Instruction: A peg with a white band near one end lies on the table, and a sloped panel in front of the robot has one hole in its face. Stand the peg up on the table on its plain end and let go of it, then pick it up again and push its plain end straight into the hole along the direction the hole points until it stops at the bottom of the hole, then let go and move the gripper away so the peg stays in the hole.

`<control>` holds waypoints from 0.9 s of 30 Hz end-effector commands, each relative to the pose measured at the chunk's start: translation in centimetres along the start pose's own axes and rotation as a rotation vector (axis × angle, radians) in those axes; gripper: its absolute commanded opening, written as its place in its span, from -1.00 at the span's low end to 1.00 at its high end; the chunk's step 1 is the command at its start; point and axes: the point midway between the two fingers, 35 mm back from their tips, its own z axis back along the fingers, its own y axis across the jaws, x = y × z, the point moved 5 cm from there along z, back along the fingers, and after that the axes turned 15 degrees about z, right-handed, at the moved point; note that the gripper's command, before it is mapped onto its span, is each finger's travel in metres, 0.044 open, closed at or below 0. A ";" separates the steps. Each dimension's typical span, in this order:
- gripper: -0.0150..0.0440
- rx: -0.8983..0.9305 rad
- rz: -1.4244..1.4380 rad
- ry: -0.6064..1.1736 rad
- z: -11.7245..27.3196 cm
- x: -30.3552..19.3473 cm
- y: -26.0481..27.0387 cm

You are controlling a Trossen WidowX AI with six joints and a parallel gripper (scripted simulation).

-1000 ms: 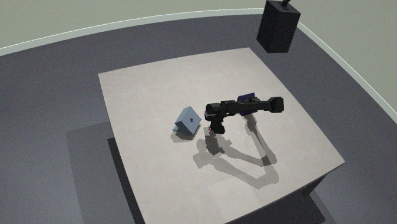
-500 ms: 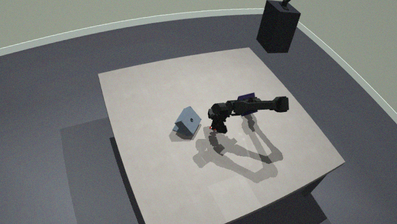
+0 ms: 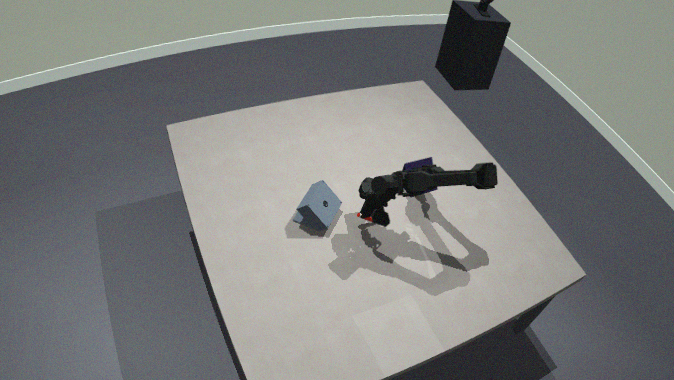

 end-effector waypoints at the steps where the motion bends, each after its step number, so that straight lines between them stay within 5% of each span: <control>1: -0.33 -0.012 -0.003 -0.038 0.3 -0.3 0.1; 27: -0.33 -0.071 -0.005 -0.256 1.5 -2.4 0.6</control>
